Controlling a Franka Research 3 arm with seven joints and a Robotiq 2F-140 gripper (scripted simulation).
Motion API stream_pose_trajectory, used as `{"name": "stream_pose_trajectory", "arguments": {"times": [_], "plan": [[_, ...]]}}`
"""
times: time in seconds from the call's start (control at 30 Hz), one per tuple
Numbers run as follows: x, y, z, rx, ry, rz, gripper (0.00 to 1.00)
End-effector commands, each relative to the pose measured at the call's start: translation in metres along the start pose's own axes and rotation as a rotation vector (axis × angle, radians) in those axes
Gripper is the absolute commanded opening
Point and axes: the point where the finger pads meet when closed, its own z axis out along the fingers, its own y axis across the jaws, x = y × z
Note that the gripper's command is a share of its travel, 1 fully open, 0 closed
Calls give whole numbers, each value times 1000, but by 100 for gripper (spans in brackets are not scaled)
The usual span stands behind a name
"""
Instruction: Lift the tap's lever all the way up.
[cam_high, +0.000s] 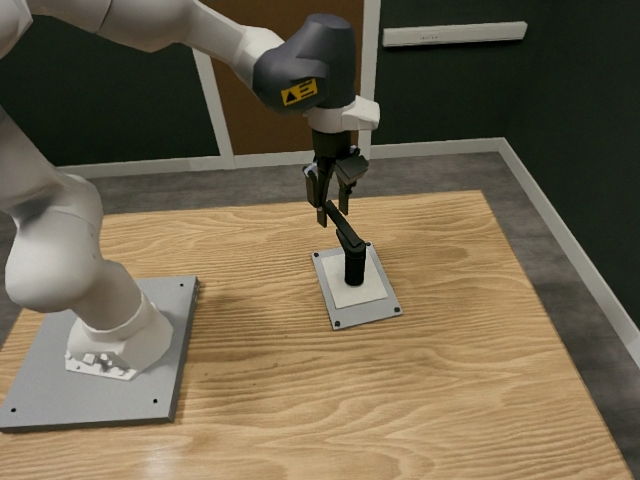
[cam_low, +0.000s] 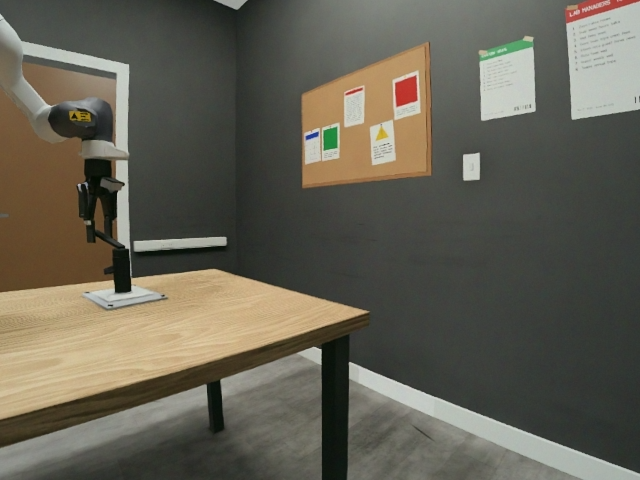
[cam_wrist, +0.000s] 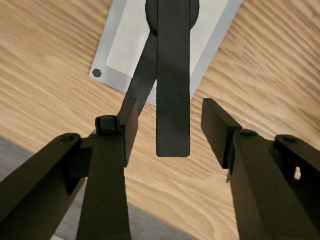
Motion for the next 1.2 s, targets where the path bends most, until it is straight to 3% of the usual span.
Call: {"name": "stream_pose_trajectory", "arguments": {"times": [0.0, 0.73, 1.17], "plan": [[1, 0, -2, 2, 1, -5, 43], [1, 0, -14, 2, 1, -5, 43], [1, 0, -50, 2, 1, -5, 43]]}}
